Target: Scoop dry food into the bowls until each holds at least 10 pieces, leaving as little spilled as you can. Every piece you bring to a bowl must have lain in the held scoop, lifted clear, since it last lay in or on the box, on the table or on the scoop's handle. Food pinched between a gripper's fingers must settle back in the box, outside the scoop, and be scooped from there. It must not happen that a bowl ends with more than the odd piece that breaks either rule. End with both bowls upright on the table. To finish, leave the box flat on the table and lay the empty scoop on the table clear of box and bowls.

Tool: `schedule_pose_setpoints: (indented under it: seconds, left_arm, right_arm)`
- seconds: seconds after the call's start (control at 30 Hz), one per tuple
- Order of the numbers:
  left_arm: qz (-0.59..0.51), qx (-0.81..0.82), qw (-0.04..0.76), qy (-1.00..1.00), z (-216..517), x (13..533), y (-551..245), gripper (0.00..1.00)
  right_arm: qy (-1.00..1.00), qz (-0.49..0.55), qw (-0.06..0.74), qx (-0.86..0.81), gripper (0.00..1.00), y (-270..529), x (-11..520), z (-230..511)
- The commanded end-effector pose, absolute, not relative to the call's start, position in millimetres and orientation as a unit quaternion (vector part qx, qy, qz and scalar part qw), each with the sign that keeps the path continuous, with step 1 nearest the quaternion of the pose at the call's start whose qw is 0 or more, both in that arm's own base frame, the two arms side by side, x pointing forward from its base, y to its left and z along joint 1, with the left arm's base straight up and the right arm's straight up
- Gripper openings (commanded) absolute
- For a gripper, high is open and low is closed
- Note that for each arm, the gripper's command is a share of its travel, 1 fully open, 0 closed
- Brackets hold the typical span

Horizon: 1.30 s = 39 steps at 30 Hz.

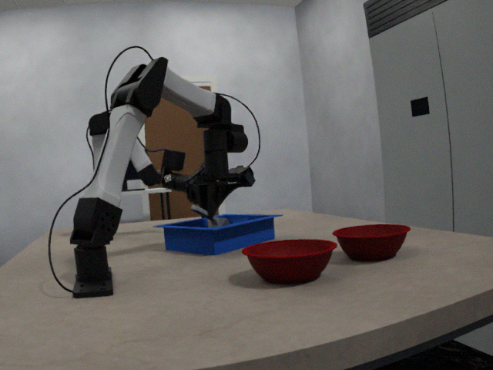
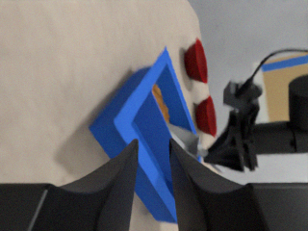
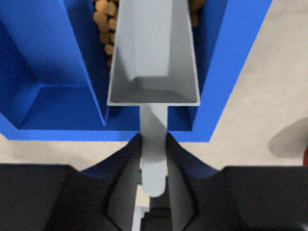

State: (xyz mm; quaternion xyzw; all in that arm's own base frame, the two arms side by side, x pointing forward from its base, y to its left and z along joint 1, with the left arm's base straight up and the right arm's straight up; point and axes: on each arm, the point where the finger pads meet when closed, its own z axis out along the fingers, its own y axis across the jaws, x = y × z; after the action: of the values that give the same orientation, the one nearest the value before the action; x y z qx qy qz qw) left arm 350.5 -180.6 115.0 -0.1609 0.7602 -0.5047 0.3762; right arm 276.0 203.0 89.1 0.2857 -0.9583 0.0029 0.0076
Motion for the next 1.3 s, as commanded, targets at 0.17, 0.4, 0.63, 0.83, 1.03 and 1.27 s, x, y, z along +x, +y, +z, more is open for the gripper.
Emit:
schedule_pose_setpoints:
  seconds: [0.17,0.4,0.63,0.83,1.03,1.27]
  left_arm:
    - [-0.601,-0.186,0.260,0.732,101.7,300.4,-211.6,0.27]
    - [-0.627,-0.207,0.188,0.727,91.2,270.0,-219.5,0.27]
    - [-0.604,-0.224,0.185,0.742,72.7,266.2,-216.8,0.27]
    - [-0.624,-0.199,0.220,0.723,99.6,280.2,-217.2,0.27]
    - [-0.614,-0.212,0.200,0.734,82.4,279.1,-223.3,0.27]
    - [-0.614,-0.212,0.199,0.734,80.5,283.6,-231.0,0.27]
  right_arm:
    - [-0.959,-0.002,-0.015,0.282,0.00,204.5,285.7,100.2]
    - [-0.959,-0.002,-0.015,0.282,0.00,204.5,285.7,100.2]
    - [-0.959,-0.002,-0.015,0.282,0.00,204.5,285.7,100.2]
    - [-0.959,-0.002,-0.015,0.282,0.00,204.5,285.7,100.2]
    - [-0.959,-0.002,-0.015,0.282,0.00,204.5,285.7,100.2]
    - [-0.959,-0.002,-0.015,0.282,0.00,204.5,285.7,100.2]
